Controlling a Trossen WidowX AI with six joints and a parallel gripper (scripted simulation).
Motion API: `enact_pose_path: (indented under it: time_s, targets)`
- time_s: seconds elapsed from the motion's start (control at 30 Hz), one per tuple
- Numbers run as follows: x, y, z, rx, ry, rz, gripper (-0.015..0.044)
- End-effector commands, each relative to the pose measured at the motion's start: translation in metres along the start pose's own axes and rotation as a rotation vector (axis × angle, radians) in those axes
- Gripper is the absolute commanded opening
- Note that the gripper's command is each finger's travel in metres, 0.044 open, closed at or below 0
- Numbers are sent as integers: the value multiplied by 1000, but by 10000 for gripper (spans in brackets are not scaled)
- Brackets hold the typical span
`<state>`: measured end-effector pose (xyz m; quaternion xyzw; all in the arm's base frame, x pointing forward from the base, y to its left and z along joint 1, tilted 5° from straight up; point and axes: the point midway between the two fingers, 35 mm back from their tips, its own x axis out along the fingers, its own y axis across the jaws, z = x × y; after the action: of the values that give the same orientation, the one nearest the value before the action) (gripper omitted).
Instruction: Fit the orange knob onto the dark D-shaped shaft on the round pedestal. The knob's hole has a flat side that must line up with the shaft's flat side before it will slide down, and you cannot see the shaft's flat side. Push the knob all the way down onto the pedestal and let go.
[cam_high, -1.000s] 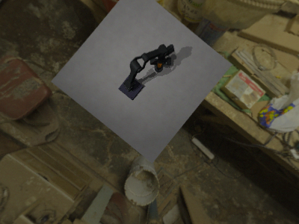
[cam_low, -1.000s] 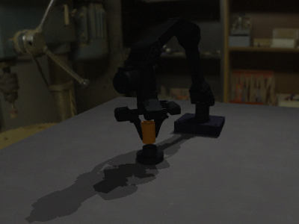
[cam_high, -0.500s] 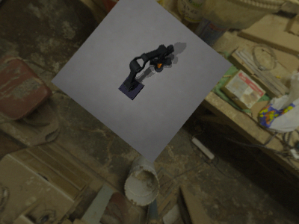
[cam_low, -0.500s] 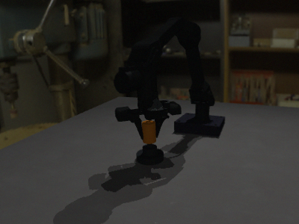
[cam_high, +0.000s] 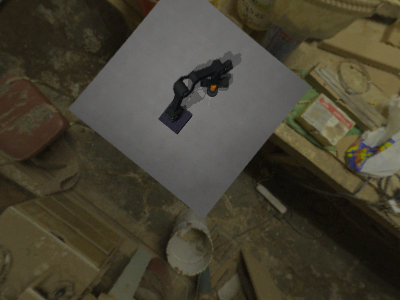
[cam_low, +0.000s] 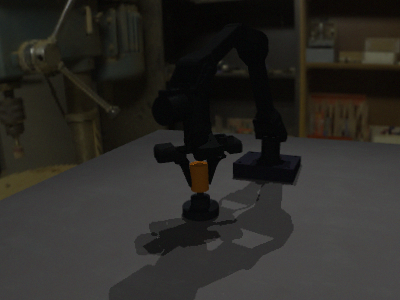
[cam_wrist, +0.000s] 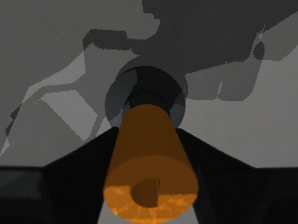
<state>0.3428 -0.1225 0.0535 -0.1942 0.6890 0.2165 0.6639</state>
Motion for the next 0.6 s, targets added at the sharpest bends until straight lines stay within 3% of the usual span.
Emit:
enact_pose_path:
  time_s: [0.0, 0.17, 0.57]
  targets:
    - [-4, -2, 1, -53, -2, -8, 0]
    - [-5, -4, 3, -208, -2, -8, 0]
    - [-2, -2, 1, -208, -1, -8, 0]
